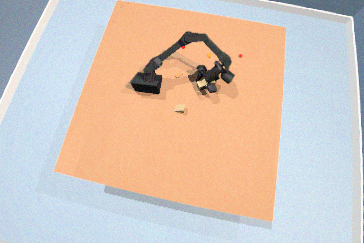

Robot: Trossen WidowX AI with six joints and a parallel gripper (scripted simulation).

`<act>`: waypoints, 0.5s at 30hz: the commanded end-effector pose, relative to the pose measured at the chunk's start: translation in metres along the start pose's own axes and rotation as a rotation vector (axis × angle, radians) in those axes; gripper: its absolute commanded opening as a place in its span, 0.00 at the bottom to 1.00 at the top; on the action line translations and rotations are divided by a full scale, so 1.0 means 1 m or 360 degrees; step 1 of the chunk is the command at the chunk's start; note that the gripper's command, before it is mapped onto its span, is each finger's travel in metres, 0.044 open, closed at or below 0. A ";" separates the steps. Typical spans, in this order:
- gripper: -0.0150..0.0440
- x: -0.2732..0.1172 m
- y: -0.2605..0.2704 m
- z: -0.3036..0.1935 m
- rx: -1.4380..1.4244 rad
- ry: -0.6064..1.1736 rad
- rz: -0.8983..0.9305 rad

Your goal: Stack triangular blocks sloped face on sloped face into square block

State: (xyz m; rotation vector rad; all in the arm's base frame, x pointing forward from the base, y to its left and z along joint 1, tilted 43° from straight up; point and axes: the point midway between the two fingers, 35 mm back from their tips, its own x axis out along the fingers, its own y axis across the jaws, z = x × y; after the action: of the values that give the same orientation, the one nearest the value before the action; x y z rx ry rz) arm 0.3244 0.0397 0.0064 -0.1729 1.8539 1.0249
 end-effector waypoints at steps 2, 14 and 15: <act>0.97 0.000 0.000 0.000 -0.0004 -0.0005 0.0000; 1.00 -0.031 0.000 -0.023 0.0005 -0.0073 -0.0071; 1.00 -0.044 0.000 -0.035 0.0011 -0.0103 -0.0107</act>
State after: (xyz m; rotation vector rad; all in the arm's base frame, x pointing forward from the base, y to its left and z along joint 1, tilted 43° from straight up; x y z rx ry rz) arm 0.3244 0.0299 0.0177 -0.1809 1.8331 1.0164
